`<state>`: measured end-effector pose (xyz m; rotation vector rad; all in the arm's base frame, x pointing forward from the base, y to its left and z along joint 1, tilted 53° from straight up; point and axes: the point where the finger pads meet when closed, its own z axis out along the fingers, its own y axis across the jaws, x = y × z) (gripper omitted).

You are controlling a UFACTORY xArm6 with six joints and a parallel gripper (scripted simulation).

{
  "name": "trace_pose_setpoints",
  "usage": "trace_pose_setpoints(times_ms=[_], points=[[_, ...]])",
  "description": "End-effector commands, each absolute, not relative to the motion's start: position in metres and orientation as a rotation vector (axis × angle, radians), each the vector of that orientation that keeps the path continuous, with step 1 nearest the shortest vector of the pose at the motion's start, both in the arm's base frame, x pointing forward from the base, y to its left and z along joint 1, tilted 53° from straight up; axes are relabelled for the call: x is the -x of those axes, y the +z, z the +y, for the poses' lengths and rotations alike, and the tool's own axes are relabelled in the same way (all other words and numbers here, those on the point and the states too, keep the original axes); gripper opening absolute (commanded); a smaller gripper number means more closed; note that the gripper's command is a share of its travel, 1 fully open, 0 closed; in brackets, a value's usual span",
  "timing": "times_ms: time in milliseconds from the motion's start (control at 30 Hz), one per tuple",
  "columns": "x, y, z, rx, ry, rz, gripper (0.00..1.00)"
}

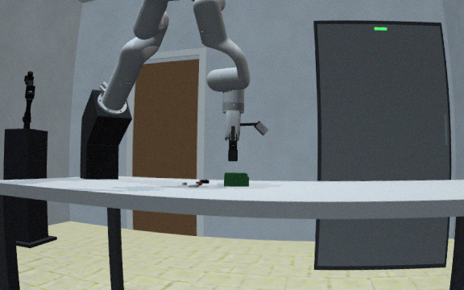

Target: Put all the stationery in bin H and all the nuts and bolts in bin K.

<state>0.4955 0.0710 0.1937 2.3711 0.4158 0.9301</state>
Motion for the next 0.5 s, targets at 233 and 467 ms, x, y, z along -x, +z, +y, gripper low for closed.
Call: trace_pose_setpoints(times_ms=[233,467], points=[[-0.518,0.191,0.074,-2.371,0.934,0.417,0.07],[-0.529,0.182,0.068,-2.371,0.934,0.417,0.07]])
